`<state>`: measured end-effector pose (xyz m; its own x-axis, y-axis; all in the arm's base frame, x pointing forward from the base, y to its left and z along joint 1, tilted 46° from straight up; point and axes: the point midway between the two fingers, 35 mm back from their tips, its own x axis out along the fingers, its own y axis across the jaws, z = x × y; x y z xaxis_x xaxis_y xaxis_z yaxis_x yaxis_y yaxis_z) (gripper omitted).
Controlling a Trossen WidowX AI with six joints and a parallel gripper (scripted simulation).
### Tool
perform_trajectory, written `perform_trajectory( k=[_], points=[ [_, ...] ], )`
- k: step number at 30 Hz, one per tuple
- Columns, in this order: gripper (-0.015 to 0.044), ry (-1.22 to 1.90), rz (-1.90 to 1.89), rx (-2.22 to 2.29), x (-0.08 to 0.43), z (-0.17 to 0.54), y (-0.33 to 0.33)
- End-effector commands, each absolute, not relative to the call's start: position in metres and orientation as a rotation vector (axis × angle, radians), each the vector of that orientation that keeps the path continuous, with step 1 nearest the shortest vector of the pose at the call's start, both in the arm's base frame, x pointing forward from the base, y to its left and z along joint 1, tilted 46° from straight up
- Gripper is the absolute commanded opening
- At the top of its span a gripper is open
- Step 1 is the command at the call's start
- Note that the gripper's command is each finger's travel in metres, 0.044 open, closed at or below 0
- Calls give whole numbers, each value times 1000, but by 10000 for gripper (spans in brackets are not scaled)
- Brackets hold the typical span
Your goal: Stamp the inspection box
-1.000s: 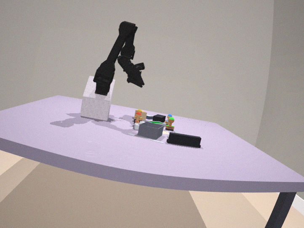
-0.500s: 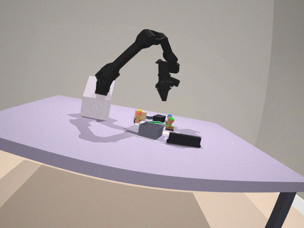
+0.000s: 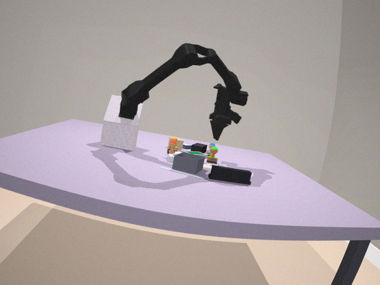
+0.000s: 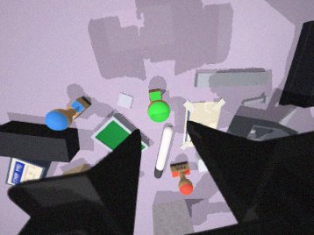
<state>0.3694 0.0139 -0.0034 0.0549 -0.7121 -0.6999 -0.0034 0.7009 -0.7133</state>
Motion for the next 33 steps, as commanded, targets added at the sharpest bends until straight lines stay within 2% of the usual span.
perform_trajectory(
  k=[1, 33],
  points=[
    [230, 1432, -590, -637, 371, -5, 12],
    [230, 1431, -591, -637, 376, -42, -25]
  ],
)
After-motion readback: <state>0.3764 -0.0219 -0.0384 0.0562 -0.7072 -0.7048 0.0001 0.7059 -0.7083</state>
